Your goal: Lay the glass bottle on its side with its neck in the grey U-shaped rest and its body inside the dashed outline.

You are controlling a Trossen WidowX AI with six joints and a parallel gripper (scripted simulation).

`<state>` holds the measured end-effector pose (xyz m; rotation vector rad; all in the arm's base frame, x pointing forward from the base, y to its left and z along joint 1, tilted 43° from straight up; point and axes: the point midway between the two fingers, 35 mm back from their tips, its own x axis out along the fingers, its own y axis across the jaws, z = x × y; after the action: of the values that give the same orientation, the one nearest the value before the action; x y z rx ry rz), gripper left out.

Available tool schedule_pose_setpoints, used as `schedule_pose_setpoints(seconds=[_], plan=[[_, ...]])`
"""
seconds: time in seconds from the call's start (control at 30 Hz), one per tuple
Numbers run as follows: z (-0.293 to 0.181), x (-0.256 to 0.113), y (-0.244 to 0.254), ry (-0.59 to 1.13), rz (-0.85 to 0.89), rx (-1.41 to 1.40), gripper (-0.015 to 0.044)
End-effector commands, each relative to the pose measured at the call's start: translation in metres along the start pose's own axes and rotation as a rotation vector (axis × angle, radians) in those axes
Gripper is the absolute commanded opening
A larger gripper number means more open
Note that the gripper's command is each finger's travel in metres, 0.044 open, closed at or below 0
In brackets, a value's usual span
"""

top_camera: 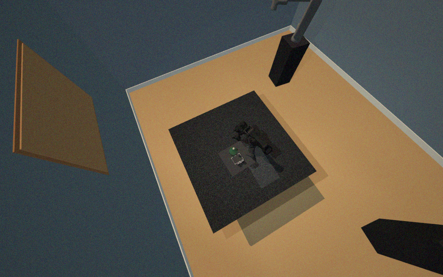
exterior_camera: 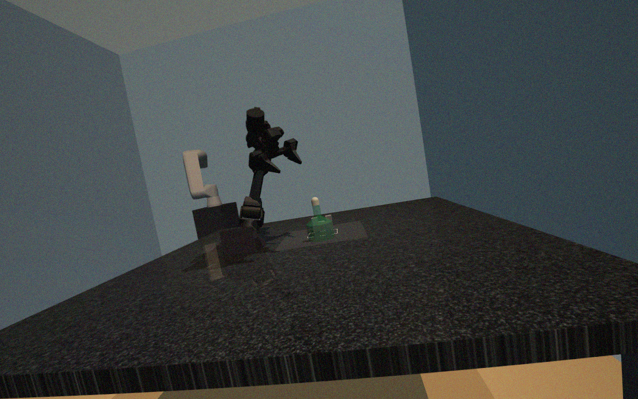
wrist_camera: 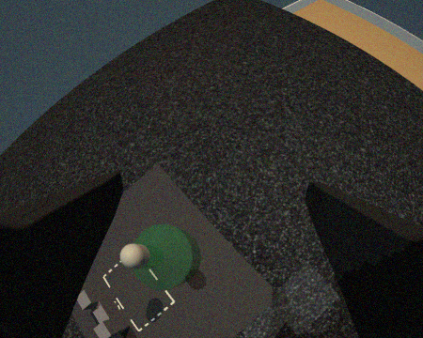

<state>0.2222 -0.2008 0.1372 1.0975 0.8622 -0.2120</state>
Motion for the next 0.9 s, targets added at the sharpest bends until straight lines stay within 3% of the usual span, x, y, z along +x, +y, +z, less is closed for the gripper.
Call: schedule_pose_setpoints(seconds=[0.0, 0.17, 0.27, 0.47, 0.87], plan=[[-0.045, 0.049, 0.037, 0.377, -0.018, 0.558, 0.044], [-0.066, 0.066, 0.052, 0.529, -0.106, 0.79, 0.044], [-0.07, 0.073, 0.053, 0.566, -0.181, 0.773, 0.044], [-0.084, 0.101, 0.056, 0.691, -0.493, 0.667, 0.044], [-0.087, 0.101, 0.059, 0.695, -0.504, 0.663, 0.044]])
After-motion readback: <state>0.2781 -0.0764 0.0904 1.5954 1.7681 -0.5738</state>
